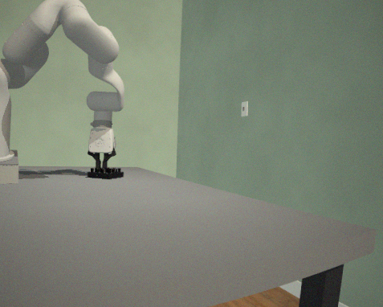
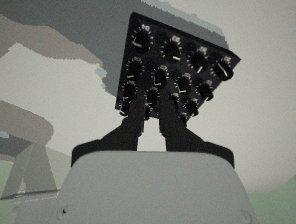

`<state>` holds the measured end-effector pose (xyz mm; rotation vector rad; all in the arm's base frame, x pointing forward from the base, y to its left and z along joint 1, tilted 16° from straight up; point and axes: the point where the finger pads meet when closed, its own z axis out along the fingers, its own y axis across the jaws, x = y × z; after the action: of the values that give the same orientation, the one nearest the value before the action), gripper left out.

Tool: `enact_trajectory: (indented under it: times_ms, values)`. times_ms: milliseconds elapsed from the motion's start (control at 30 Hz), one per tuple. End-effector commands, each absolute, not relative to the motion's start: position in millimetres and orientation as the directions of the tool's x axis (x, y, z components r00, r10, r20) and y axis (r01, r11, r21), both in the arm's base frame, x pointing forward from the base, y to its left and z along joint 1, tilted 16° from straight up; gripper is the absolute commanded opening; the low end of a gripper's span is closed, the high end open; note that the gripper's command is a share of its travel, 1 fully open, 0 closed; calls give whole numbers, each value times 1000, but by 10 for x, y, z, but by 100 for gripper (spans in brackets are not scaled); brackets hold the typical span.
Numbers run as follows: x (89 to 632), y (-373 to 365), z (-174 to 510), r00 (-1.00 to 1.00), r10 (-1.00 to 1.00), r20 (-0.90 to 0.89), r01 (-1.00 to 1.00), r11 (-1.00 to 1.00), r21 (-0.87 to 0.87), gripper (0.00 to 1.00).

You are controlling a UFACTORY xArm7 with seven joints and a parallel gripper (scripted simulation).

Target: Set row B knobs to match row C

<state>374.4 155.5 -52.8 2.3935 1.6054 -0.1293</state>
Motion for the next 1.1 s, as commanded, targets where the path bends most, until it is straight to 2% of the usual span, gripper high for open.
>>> enact_trajectory:
  times_ms: [0,1067]
  values:
    - [3753,1568,-517,386,898,-212,920,-357,164,19]
    - [3739,1622,-315,386,898,-212,920,-357,164,19]
